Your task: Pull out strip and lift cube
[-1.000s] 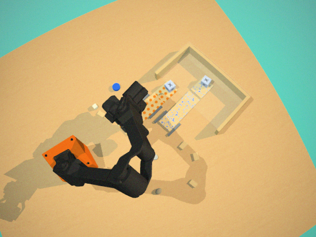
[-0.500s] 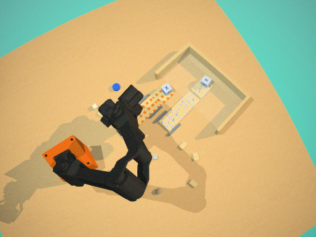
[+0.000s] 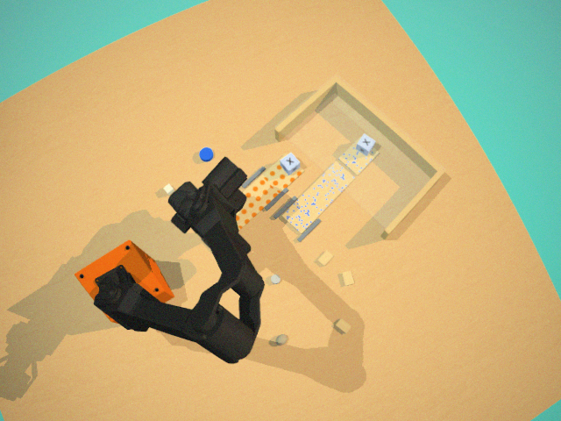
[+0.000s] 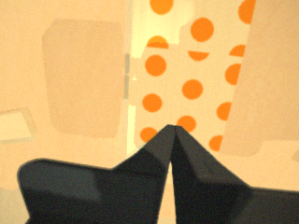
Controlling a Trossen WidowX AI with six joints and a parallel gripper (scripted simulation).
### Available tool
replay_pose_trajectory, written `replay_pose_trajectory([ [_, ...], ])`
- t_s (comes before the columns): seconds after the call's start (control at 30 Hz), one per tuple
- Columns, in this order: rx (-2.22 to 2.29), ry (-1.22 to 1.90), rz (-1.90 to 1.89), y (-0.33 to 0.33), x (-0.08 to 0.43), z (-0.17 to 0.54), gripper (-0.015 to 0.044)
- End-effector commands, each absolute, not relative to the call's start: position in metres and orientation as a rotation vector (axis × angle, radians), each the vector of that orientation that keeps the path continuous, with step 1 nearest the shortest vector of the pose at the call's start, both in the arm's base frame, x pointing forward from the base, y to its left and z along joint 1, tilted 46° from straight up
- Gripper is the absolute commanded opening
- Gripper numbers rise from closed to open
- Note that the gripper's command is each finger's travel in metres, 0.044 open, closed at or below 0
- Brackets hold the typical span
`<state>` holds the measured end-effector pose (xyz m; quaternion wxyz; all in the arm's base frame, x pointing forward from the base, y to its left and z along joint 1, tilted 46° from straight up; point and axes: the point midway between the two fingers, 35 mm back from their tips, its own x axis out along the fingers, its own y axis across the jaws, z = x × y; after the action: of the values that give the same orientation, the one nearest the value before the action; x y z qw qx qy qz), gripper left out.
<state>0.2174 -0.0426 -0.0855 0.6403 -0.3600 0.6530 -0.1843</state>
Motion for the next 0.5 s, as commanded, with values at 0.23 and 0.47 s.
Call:
replay_pose_trajectory([
  [0.23,-0.821,1.527,-0.430,-0.0512,0.1961,-0.0864,0.0000],
  [0.47,-0.821,1.527,-0.430,-0.0512,0.1961,-0.0864,0.0000],
])
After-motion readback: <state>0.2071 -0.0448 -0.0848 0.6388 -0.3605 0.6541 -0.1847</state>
